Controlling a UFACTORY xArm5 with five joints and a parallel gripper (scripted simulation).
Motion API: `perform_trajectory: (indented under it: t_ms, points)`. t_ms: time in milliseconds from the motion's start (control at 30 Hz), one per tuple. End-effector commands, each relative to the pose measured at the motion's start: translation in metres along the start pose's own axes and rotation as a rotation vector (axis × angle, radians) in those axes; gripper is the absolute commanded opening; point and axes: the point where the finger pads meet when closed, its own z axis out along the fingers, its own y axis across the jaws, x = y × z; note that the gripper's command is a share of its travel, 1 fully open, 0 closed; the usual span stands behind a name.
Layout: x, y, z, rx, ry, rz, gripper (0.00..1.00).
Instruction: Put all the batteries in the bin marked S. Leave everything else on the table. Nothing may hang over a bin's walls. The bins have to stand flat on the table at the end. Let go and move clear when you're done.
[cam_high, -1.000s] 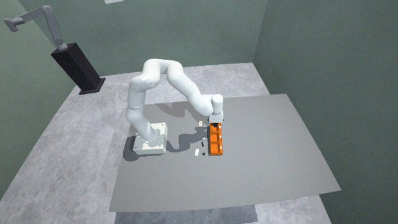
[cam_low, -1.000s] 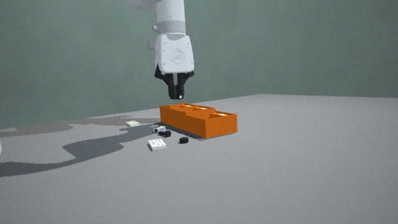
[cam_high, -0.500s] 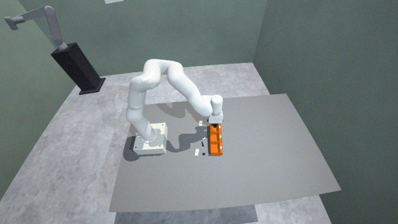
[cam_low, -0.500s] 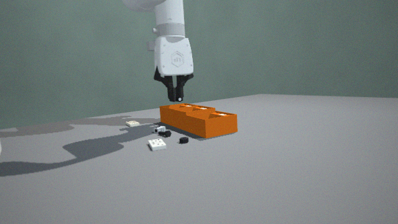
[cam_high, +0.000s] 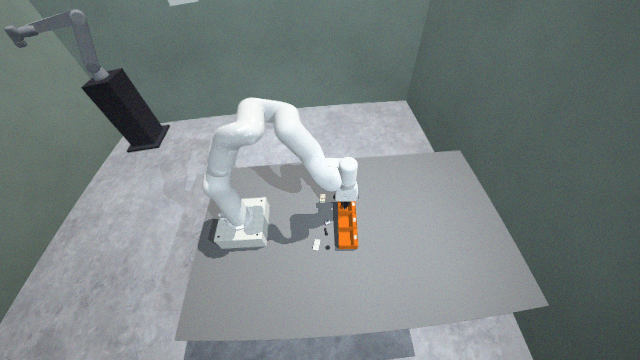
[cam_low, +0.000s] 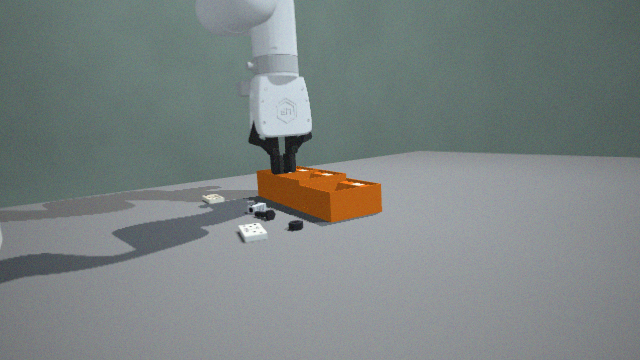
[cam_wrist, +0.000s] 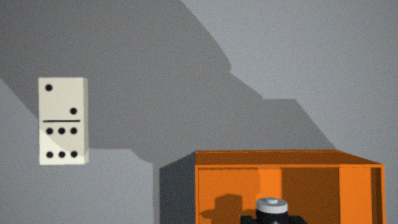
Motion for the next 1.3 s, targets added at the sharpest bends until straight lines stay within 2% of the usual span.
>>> perform_trajectory:
  t_ms: [0,267,733,767,1267]
  points:
    - [0.000,0.002,0.007,-0.004,0.001,0.000,0.09]
    - [0.000,0.002,0.018,-0.004,0.001,0.000,0.09]
    - [0.000,0.000,0.018,-0.004,0.001,0.000,0.09]
    - [0.000,0.000,0.018,-0.004,0.001,0.000,0.29]
    - [0.000,0.000,0.018,-0.004,0.001,0.000,0.29]
